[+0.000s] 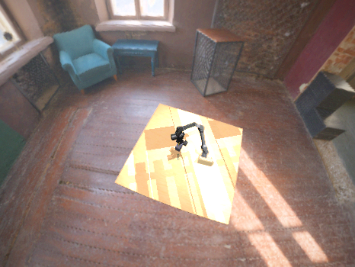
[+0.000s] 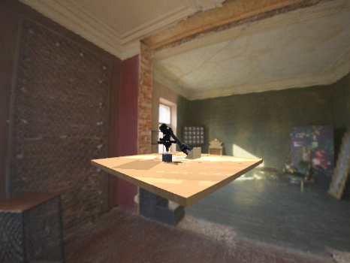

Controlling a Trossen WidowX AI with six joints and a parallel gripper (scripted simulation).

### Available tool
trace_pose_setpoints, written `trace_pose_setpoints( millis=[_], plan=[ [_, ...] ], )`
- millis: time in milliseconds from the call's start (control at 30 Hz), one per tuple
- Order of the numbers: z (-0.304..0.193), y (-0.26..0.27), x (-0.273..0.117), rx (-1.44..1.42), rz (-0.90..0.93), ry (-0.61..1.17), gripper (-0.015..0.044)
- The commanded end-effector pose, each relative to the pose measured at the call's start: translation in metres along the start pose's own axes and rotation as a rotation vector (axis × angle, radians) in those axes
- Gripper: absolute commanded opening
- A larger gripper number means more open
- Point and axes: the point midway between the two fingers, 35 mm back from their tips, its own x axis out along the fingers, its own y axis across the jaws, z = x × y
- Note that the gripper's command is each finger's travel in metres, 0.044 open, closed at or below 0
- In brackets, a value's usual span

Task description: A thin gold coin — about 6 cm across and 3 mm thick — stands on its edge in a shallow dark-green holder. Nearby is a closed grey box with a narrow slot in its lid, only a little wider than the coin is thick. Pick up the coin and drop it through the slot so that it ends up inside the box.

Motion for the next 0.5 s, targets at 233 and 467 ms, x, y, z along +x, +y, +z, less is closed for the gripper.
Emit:
trace_pose_setpoints(
  millis=[233, 467],
  plan=[
    [0.0065, 0.0027, -0.0016, -0.015, 0.0, 0.0, 0.0],
    [0.0044, 0.0018, -0.0009, -0.007, -0.002, 0.002, 0.0]
  ],
)
